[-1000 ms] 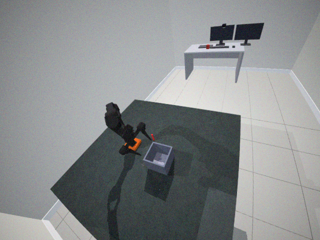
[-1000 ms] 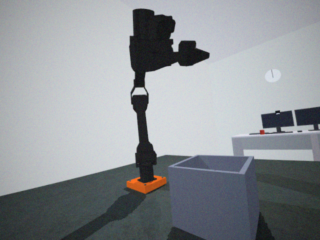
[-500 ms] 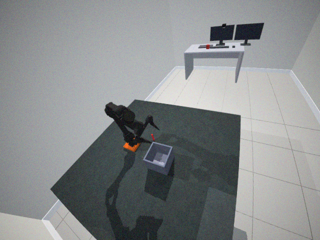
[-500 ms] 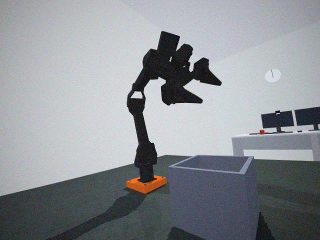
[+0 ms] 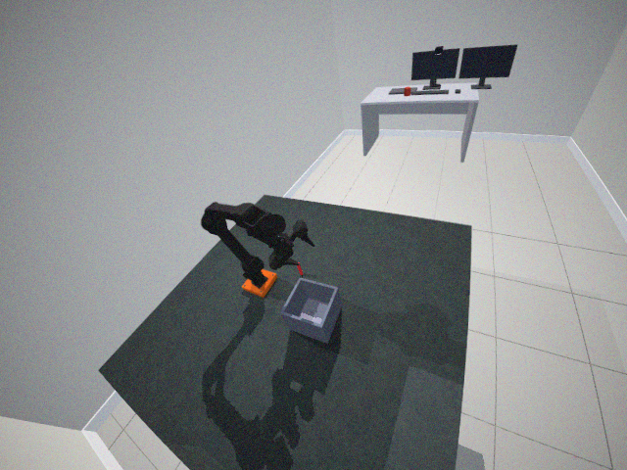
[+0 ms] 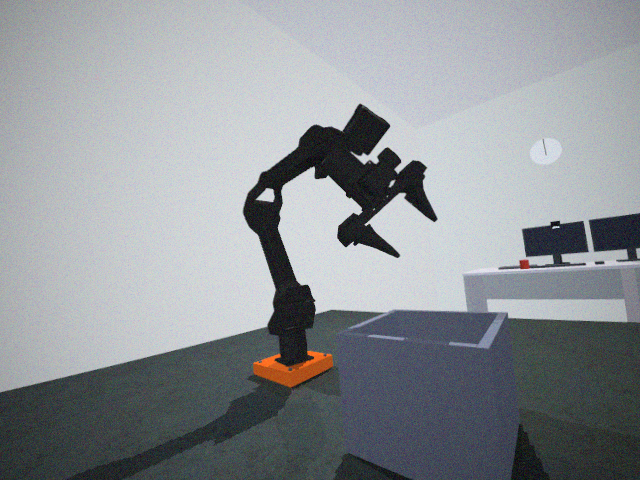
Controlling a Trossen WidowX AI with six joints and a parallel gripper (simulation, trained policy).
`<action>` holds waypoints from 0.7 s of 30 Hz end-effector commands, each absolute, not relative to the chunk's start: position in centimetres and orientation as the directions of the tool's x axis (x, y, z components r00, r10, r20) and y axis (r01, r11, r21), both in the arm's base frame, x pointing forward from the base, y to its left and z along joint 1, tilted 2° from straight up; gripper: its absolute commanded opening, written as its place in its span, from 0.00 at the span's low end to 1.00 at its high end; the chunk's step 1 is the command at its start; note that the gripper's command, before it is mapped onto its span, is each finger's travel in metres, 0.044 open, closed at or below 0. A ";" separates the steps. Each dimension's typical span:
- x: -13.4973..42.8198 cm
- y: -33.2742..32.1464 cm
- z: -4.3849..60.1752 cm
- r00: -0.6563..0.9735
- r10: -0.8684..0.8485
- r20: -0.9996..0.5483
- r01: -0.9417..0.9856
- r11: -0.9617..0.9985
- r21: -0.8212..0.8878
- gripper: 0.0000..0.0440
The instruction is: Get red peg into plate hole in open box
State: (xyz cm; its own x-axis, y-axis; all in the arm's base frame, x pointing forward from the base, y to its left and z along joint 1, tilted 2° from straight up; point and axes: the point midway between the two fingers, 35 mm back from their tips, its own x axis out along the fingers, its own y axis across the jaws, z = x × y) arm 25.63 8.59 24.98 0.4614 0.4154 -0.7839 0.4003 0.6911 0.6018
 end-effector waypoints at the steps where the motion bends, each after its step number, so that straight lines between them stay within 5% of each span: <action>1: 23.5 9.8 23.5 0.383 0.423 -0.821 0.476 0.671 0.568 1.00; 21: 15.4 12.7 17.4 0.029 0.332 -0.943 0.785 0.576 0.227 1.00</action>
State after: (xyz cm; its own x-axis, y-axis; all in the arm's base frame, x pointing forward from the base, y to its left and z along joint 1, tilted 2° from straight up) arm 16.52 12.58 18.41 0.0798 0.3665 -0.9270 0.7431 0.5980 0.3004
